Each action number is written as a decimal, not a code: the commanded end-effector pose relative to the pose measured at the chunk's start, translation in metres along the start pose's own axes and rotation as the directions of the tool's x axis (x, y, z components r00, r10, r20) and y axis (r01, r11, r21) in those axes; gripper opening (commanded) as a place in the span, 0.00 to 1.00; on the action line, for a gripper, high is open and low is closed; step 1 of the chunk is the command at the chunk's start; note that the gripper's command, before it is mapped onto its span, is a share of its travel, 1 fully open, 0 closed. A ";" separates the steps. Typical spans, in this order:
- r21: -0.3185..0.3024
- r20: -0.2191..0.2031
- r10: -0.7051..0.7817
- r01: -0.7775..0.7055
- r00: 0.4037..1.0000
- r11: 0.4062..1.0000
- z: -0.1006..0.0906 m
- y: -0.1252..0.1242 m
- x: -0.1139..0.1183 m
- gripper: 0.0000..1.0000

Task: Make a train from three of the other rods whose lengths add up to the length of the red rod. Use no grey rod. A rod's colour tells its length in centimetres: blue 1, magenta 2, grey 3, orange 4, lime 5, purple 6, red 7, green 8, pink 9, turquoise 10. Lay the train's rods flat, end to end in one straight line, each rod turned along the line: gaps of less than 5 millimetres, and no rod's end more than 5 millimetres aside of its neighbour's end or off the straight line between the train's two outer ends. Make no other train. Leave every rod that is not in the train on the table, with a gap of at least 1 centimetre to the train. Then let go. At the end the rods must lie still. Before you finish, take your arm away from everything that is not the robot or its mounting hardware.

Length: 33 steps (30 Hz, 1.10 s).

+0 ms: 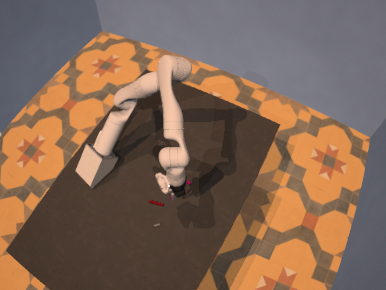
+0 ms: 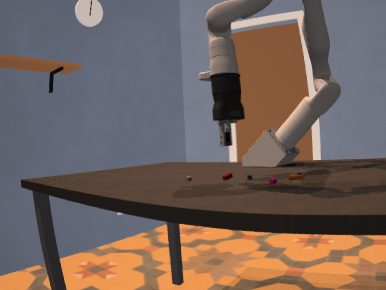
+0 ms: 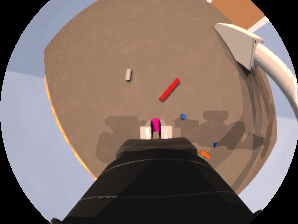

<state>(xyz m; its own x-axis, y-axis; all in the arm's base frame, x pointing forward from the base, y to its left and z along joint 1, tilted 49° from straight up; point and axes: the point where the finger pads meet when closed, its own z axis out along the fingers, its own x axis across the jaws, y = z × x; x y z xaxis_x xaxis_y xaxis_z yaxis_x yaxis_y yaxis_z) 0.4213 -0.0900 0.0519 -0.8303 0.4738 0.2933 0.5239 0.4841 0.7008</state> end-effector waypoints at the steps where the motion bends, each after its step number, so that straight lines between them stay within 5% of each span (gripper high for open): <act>1: 0.008 0.013 0.049 -0.049 0.999 0.999 -0.006 0.006 0.020 0.24; 7: 0.005 0.018 0.218 -0.219 0.976 0.976 -0.005 0.013 0.067 0.24; 23: 0.005 0.017 0.219 -0.219 0.976 0.976 -0.004 0.013 0.068 0.24; 33: 0.006 0.016 0.218 -0.218 0.976 0.976 0.017 0.013 0.068 0.24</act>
<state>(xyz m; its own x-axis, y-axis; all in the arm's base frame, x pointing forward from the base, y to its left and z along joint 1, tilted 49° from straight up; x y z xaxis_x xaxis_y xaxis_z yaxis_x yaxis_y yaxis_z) 0.3765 -0.0440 0.0725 -0.6921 0.5863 0.4210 0.6921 0.3734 0.6177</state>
